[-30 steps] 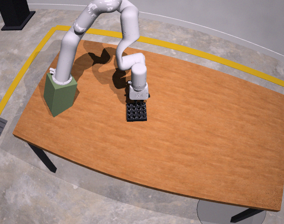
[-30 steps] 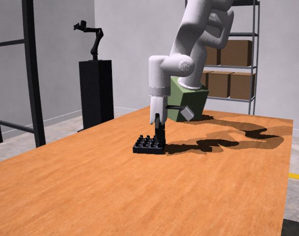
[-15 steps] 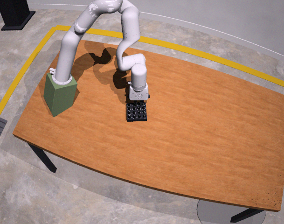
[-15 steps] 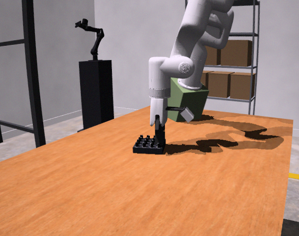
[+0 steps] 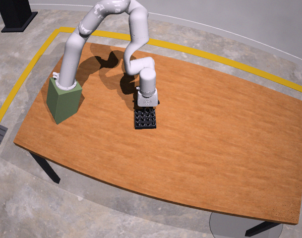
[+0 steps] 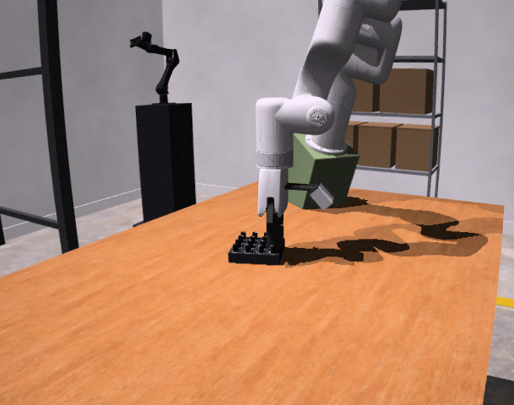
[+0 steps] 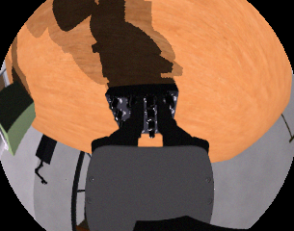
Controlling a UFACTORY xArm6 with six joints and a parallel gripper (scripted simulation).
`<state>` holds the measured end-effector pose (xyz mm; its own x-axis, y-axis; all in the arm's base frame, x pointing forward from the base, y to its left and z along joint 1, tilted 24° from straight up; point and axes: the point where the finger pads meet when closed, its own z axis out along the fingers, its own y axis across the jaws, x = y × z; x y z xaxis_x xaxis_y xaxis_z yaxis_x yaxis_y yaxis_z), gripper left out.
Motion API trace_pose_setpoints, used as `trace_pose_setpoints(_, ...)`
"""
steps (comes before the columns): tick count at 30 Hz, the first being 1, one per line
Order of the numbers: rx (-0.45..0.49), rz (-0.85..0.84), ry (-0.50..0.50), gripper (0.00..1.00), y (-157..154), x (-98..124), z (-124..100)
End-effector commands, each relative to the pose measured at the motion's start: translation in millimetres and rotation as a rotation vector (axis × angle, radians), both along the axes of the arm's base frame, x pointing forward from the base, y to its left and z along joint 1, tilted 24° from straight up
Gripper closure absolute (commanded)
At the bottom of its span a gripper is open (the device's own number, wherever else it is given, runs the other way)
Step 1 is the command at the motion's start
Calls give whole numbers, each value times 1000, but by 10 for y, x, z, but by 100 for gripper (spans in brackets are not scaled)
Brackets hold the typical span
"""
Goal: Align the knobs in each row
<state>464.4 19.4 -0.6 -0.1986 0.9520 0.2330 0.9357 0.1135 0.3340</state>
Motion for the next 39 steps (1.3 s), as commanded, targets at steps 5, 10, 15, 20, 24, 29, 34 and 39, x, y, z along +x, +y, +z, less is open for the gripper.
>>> trace_pose_setpoints(5, 0, -1, -3, 81, -3, 9, 10)
trace_pose_setpoints(10, 0, -1, -3, 81, -3, 9, 10)
trace_pose_setpoints(15, 0, -1, -3, 81, -3, 9, 10)
trace_pose_setpoints(20, 0, -1, -3, 92, -3, 9, 10)
trace_pose_setpoints(24, 0, -1, -3, 92, -3, 9, 10)
trace_pose_setpoints(29, 0, -1, -3, 92, -3, 9, 10)
trace_pose_setpoints(34, 0, -1, -3, 92, -3, 9, 10)
trace_pose_setpoints(39, 0, -1, -3, 92, -3, 9, 10)
